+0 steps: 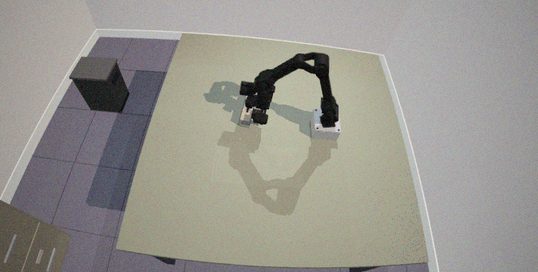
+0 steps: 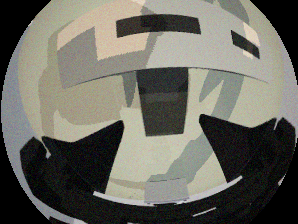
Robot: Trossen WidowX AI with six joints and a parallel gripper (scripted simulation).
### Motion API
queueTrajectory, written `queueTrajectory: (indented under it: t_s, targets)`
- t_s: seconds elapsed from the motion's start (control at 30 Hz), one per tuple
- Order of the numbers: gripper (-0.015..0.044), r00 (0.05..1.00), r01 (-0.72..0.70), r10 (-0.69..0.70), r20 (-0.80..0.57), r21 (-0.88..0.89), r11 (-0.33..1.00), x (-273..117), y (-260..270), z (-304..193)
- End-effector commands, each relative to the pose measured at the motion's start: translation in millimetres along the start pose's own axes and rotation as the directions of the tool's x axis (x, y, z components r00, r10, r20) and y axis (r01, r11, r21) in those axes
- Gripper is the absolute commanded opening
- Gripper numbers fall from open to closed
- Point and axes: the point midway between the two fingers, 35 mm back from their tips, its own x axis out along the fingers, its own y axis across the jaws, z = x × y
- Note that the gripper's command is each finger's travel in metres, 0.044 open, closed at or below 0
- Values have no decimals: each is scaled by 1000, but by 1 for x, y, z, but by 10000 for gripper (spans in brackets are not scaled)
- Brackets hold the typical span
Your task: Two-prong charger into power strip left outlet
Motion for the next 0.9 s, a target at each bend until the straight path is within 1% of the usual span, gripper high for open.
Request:
queueTrajectory:
  t_s: [0.0,0.87]
  targets:
    - [440,1000,-2,2,1,1,1000,0,0,-5]
    - [440,1000,-2,2,-1,1,1000,3,0,-34]
